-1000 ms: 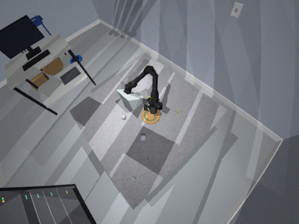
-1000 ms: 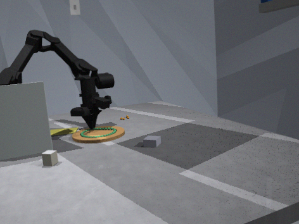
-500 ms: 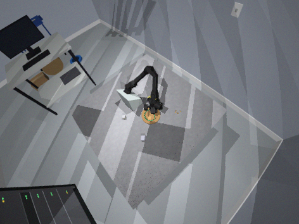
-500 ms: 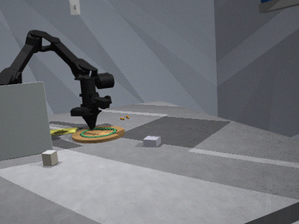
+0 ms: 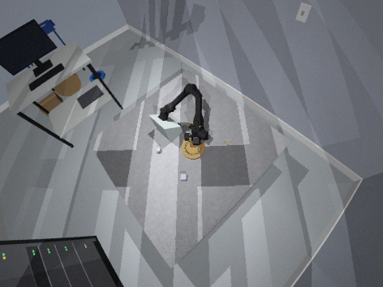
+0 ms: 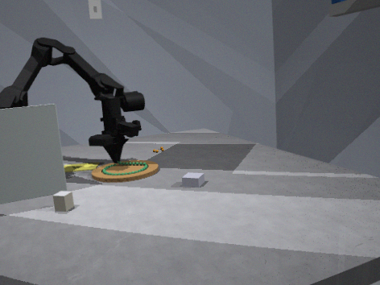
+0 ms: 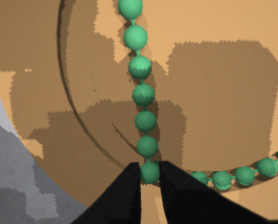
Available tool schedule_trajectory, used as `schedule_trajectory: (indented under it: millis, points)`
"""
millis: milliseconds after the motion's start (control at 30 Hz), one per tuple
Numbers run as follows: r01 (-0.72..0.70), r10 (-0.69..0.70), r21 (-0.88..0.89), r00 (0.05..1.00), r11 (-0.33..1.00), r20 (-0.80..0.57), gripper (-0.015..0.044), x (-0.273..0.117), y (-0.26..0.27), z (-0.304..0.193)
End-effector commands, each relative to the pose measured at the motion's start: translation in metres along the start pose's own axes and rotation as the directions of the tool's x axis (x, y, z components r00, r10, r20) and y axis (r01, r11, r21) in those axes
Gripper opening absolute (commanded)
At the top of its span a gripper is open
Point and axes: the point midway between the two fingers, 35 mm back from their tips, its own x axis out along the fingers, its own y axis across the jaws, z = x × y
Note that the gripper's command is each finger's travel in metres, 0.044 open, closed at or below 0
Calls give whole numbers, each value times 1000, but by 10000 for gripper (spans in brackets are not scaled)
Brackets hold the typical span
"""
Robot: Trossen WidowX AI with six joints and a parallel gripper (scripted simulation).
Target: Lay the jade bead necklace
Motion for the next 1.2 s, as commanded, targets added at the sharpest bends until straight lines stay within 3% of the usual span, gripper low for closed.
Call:
schedule_trajectory:
  millis: [0, 433, 967, 1167]
  points:
    - [-4, 4, 0, 1000, 1000, 4, 0, -1, 6, 0]
    - [-4, 4, 0, 1000, 1000, 3, 0, 6, 6, 0]
    - [-4, 4, 0, 1000, 1000, 4, 420, -1, 6, 0]
    - [-4, 4, 0, 1000, 1000, 4, 440, -1, 5, -1]
